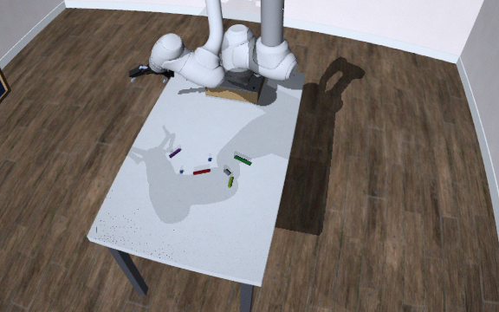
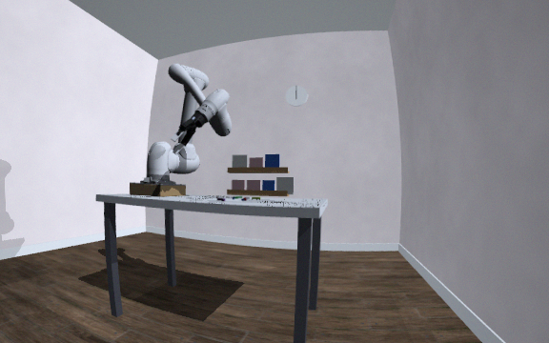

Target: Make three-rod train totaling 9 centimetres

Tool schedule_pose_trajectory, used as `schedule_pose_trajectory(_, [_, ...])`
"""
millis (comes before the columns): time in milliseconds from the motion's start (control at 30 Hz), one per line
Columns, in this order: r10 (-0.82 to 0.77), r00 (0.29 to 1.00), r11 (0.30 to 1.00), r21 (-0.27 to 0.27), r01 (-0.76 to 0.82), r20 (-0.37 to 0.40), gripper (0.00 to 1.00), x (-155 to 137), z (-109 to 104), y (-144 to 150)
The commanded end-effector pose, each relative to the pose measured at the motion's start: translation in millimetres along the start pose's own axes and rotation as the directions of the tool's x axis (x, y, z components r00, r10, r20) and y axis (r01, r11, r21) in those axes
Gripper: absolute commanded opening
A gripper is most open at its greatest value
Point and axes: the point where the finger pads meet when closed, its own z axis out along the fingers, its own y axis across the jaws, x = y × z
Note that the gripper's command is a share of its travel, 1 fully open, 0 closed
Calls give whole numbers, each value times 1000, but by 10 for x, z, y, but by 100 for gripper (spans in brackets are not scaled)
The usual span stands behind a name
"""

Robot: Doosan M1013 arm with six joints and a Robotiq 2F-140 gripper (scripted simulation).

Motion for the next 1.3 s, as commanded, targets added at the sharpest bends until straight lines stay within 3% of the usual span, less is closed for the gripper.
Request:
schedule_pose_trajectory(0, [0, 1000, 1000, 0, 0, 0, 100, 0, 0, 0])
schedule_pose_trajectory(567, [1, 1000, 1000, 1, -1, -3, 100, 14, 1, -9])
schedule_pose_trajectory(667, [38, 996, 998, 43, -34, -82, 100, 402, 10, -277])
schedule_pose_trajectory(1033, [180, 949, 972, 194, -132, -259, 100, 1381, -80, -1048])
schedule_pose_trajectory(1100, [180, 949, 972, 194, -132, -259, 100, 1381, -80, -1048])
schedule_pose_trajectory(1133, [229, 928, 957, 242, -159, -294, 100, 1622, -129, -1258])
schedule_pose_trajectory(1267, [289, 900, 934, 301, -191, -326, 100, 1889, -196, -1501])
